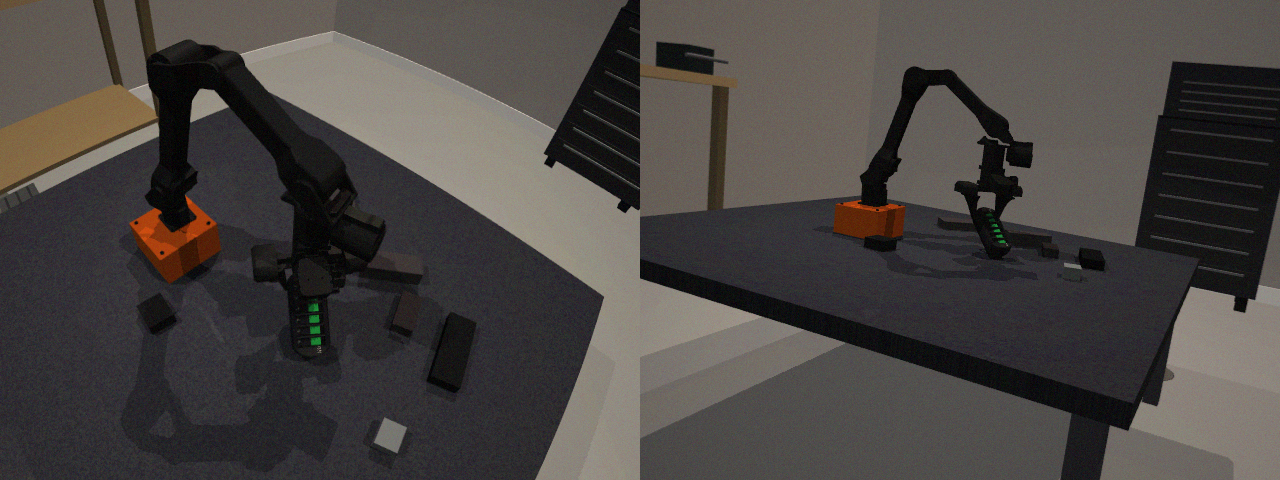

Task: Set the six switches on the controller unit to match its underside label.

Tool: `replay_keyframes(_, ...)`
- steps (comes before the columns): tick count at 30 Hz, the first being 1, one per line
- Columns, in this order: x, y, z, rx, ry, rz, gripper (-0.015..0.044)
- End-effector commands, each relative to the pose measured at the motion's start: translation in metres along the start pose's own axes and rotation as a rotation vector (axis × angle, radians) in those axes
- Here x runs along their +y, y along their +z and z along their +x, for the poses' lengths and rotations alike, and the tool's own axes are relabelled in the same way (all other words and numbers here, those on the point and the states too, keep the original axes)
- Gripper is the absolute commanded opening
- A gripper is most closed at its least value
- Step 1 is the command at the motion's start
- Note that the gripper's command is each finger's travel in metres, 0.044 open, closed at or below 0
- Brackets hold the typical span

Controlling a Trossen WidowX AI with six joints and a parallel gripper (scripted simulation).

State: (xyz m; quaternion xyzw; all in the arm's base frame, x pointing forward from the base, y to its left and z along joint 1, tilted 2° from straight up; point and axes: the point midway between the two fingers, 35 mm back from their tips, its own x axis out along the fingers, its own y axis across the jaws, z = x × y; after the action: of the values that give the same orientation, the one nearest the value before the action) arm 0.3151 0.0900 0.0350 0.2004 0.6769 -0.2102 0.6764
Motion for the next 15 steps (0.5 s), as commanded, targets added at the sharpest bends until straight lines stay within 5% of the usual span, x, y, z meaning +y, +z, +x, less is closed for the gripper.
replay_keyframes(1,-0.0027,0.0027,0.0031,-0.014,-0.004,0.017,0.0338)
replay_keyframes(15,-0.0027,-0.0044,0.0113,-0.013,-0.004,0.017,0.0338)
